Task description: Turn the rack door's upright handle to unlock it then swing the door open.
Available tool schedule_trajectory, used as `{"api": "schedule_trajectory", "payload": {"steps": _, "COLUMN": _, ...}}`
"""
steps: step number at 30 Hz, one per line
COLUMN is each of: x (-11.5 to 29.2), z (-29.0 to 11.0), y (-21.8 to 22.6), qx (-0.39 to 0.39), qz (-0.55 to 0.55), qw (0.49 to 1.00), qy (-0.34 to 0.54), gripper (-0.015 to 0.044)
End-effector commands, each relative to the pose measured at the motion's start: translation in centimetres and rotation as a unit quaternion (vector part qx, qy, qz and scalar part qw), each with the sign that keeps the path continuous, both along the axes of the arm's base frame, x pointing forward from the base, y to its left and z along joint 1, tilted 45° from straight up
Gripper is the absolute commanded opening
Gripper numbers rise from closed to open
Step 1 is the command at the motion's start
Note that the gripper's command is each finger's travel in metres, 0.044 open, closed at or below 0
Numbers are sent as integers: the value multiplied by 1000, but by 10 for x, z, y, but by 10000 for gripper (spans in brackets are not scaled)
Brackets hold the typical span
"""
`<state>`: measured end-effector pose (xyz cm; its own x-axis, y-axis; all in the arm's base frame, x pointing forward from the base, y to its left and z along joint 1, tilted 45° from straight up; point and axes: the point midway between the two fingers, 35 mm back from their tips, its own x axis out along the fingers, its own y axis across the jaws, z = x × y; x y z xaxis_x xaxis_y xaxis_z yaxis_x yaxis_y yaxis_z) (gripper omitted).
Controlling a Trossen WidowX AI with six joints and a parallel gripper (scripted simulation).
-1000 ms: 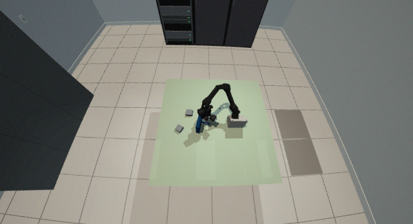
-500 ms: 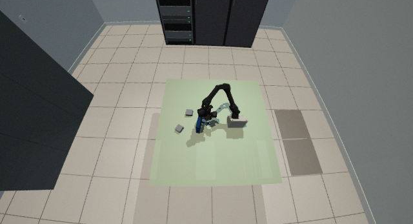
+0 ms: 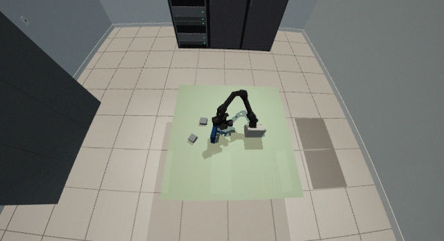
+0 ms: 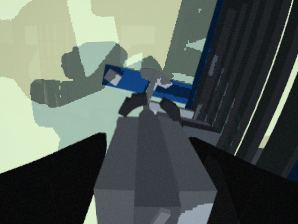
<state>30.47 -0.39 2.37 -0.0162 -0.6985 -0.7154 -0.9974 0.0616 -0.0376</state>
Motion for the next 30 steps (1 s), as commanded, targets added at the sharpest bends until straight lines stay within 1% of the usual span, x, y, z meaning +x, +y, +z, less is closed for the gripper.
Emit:
{"api": "schedule_trajectory", "payload": {"steps": 1, "x": 1, "z": 0, "y": -1, "qx": -2, "qz": 2, "qw": 1000, "qy": 1, "gripper": 197}}
{"api": "schedule_trajectory", "payload": {"steps": 26, "x": 1, "z": 0, "y": -1, "qx": -2, "qz": 2, "qw": 1000, "qy": 1, "gripper": 30}}
{"api": "schedule_trajectory", "payload": {"steps": 30, "x": 1, "z": 0, "y": -1, "qx": -2, "qz": 1, "qw": 1000, "qy": -1, "gripper": 24}}
